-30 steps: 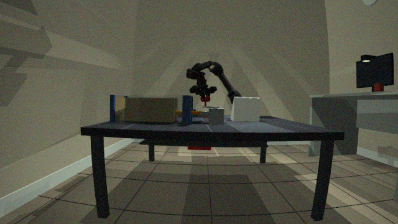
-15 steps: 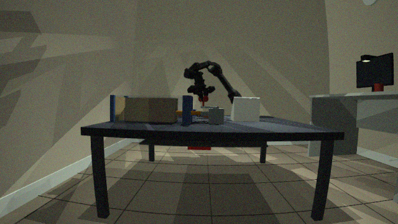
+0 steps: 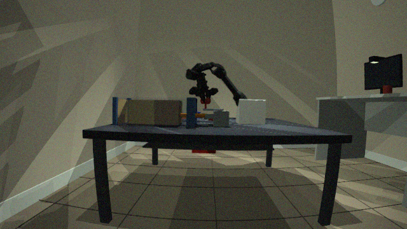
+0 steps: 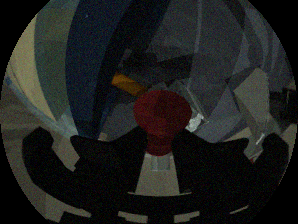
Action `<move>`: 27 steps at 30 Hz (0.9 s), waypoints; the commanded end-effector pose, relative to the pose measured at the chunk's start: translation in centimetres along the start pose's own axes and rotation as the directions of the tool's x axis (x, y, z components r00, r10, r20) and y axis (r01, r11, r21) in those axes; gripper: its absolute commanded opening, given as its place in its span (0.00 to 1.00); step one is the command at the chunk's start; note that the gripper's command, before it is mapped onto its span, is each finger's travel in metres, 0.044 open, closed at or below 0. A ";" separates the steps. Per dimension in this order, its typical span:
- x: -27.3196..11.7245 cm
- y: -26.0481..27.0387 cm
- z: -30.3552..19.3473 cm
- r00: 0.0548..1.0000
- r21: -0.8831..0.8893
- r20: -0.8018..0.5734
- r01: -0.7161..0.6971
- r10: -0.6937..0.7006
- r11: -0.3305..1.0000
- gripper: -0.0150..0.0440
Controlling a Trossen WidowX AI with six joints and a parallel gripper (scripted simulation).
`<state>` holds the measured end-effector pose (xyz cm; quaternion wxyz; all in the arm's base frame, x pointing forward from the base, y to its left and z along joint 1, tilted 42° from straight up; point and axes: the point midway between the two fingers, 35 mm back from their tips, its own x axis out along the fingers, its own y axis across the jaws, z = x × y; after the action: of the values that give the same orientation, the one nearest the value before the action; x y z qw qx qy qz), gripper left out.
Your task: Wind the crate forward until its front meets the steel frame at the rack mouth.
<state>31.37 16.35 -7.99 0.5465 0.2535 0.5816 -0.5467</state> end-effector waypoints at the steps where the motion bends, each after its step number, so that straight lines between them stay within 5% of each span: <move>1: 0.6 1.3 -0.9 1.000 0.000 -0.007 -0.014 0.014 1.000 0.25; 27: 1.9 3.6 -4.1 1.000 0.000 -0.009 -0.016 0.016 1.000 0.25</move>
<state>32.44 18.66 -10.18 0.5465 0.2505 0.5767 -0.5532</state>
